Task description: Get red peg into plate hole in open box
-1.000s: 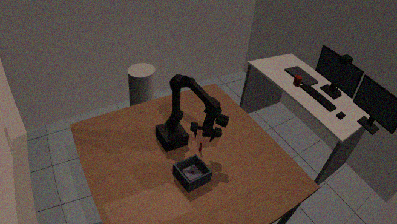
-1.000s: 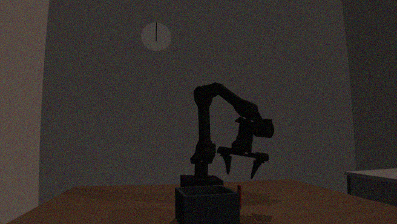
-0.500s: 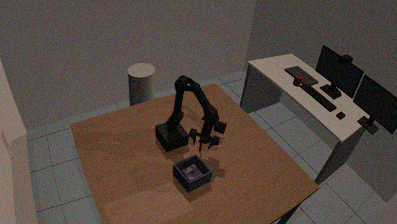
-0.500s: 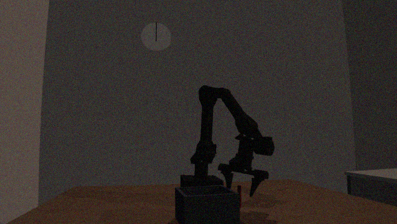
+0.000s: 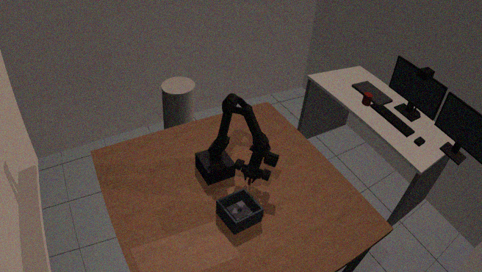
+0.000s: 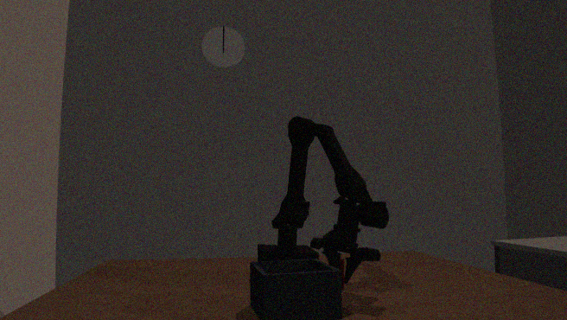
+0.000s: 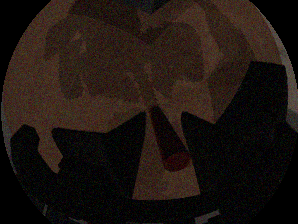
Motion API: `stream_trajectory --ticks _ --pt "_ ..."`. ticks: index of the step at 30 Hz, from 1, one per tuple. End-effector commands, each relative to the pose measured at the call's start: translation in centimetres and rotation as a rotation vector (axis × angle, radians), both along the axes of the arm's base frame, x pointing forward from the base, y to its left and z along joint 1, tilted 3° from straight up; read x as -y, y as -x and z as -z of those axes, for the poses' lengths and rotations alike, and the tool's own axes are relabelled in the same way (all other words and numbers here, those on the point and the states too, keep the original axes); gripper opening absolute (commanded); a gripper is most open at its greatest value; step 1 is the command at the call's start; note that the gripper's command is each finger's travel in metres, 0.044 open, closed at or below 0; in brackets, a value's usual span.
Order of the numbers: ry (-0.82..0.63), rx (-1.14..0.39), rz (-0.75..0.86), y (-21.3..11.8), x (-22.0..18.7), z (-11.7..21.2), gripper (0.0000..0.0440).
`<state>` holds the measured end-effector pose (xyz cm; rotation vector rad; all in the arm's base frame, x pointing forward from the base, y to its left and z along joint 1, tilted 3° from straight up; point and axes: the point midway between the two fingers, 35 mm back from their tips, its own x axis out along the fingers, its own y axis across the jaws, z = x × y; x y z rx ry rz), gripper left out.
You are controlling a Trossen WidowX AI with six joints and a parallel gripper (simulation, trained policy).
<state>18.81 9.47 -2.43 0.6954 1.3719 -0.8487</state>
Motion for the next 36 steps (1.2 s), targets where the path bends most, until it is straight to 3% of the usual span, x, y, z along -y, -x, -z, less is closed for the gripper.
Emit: stream_trajectory --ticks 1,4,36 --pt "-0.022 -0.014 0.009 -0.2 -0.2 0.0 0.0074" --pt "-0.037 -0.028 0.010 -0.3 -0.2 -0.1 0.0000" --pt "0.165 0.189 -0.155 -7.0 5.2 -9.5 0.0000"
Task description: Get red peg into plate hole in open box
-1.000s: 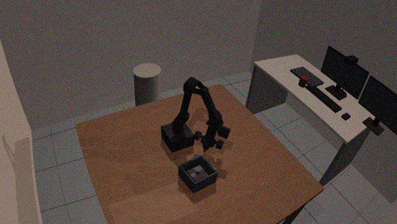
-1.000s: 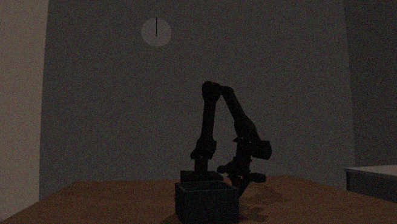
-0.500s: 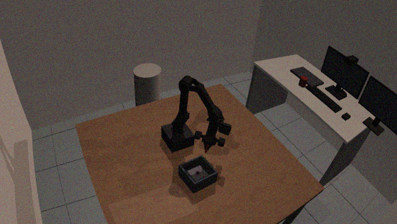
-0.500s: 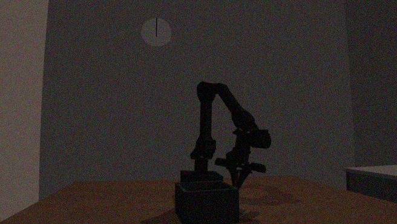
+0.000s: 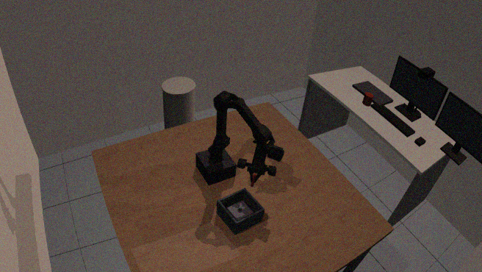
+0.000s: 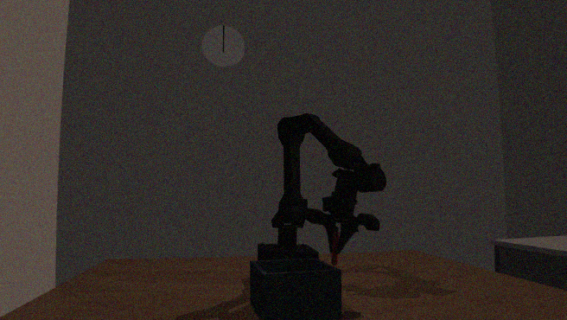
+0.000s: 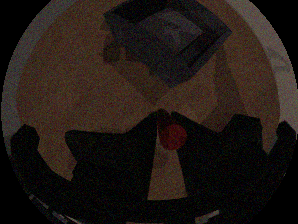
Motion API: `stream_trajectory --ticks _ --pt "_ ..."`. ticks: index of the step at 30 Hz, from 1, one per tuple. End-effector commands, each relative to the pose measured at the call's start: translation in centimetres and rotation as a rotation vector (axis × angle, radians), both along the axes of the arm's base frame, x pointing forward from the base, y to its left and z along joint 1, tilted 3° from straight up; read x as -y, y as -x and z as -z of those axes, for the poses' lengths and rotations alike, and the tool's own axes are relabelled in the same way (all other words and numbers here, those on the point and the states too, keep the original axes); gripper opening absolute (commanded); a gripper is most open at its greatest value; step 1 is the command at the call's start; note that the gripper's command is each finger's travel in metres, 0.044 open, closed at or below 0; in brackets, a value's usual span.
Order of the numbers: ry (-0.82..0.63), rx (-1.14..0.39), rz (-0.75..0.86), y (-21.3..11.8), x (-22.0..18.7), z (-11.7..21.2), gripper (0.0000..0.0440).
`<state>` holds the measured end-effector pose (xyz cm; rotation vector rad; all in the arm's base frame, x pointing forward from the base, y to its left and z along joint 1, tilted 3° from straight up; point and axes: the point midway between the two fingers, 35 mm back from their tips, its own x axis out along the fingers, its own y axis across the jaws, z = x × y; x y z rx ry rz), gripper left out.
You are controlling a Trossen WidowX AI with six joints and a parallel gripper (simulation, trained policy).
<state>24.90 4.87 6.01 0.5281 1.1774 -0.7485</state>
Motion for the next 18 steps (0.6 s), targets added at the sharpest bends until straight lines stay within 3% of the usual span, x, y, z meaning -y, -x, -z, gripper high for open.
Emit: stream_trajectory --ticks 1,18 --pt "0.015 0.023 -0.005 -1.2 0.8 -1.4 0.0000" --pt "0.027 0.035 0.066 -4.9 6.6 -3.9 0.0000"
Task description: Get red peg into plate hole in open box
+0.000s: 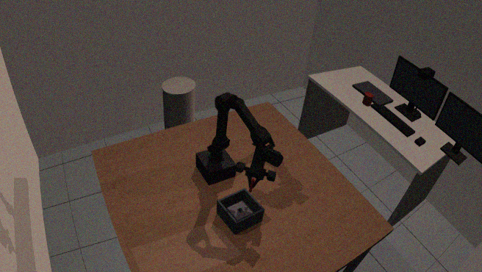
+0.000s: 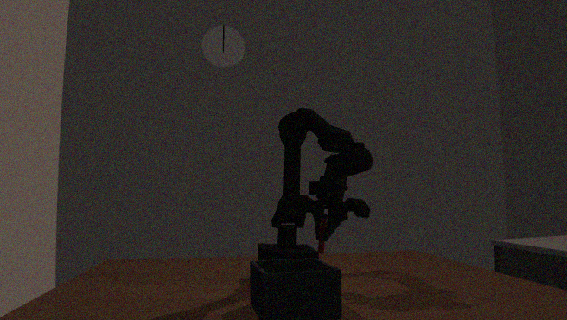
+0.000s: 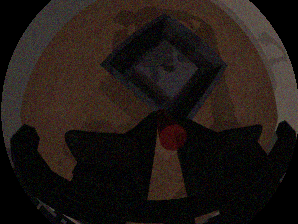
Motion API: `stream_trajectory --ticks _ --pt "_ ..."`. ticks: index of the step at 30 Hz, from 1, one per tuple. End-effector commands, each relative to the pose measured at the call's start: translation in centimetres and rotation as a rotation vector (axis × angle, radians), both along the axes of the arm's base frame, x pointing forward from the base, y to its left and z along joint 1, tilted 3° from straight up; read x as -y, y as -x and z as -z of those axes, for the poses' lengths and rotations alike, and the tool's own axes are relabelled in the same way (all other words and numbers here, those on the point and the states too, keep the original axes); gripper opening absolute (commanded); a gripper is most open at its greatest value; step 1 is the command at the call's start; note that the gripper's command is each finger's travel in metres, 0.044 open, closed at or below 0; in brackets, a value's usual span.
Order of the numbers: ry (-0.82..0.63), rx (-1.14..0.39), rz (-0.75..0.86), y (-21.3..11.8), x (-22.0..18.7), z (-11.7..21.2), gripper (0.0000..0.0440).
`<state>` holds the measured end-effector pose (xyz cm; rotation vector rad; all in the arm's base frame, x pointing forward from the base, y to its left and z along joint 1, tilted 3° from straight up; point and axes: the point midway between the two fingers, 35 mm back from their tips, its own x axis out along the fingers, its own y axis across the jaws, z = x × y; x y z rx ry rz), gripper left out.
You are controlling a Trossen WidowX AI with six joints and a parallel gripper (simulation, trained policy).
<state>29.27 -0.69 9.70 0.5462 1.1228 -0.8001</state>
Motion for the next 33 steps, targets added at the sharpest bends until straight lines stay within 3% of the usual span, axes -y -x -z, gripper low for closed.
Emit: stream_trajectory --ticks 1,15,26,29,33 --pt "-0.006 0.002 0.018 -0.7 1.4 -0.3 0.0000" --pt "-0.038 0.006 0.101 -2.9 6.3 0.8 0.0000" --pt "-0.078 -0.023 0.124 -3.9 8.0 3.5 0.0001" --pt "-0.084 -0.040 0.120 -3.9 8.2 4.5 0.0034" --pt "-0.086 -0.067 0.104 -3.9 8.6 5.7 0.0128"
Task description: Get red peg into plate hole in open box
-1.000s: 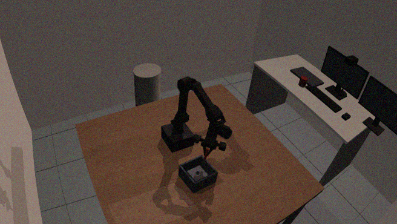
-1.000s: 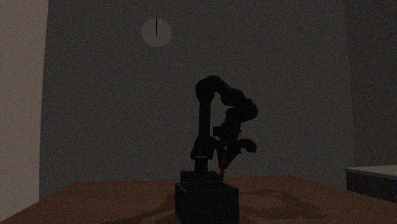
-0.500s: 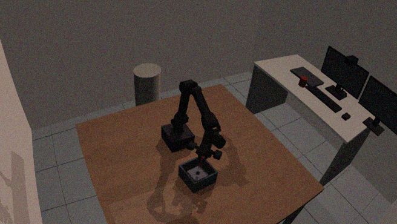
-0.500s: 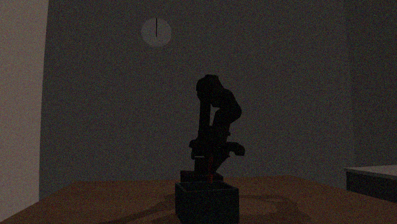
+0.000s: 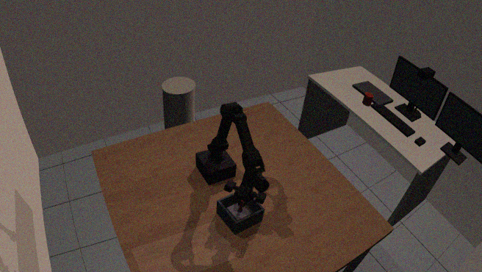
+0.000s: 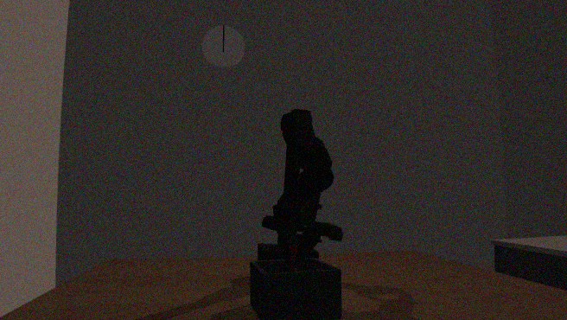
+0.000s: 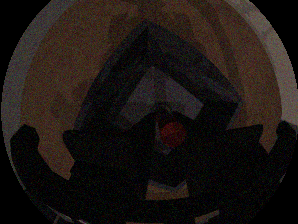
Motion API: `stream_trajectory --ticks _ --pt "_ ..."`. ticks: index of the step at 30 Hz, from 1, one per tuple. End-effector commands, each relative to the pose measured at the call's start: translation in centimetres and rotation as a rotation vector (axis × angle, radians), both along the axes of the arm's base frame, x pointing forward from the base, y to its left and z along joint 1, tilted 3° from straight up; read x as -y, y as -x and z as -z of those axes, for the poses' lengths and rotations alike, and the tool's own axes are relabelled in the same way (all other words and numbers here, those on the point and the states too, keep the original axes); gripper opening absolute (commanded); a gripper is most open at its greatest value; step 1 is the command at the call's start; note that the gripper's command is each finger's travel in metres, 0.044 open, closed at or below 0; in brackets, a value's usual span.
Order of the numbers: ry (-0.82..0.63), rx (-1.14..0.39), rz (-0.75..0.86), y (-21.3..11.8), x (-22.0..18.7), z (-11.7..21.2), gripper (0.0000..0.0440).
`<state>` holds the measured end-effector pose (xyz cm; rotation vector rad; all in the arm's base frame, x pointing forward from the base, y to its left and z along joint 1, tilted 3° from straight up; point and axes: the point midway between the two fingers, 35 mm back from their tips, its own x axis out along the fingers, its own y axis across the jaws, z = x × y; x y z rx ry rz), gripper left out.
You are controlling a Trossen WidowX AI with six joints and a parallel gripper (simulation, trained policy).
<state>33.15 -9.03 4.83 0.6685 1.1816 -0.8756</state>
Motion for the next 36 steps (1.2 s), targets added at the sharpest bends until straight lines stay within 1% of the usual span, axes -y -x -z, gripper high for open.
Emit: stream_trajectory --ticks 1,4,5,8,16,18,28,36 --pt "-0.005 -0.026 -0.019 0.1 0.3 1.0 0.0145" --pt "-0.001 -0.042 -0.032 -0.3 0.6 1.4 0.0155" --pt "0.002 -0.040 -0.034 -0.6 0.8 1.4 0.0168" --pt "0.015 -0.029 -0.041 -1.5 1.5 1.2 0.0244" --pt "0.047 -0.013 -0.063 -3.6 3.3 0.6 0.0396" --pt "0.059 0.008 -0.064 -4.3 3.8 0.3 0.0440" --pt "0.132 0.105 -0.035 -6.9 7.0 -1.6 0.0440" --pt "0.137 0.112 -0.033 -7.0 7.2 -1.8 0.0440"
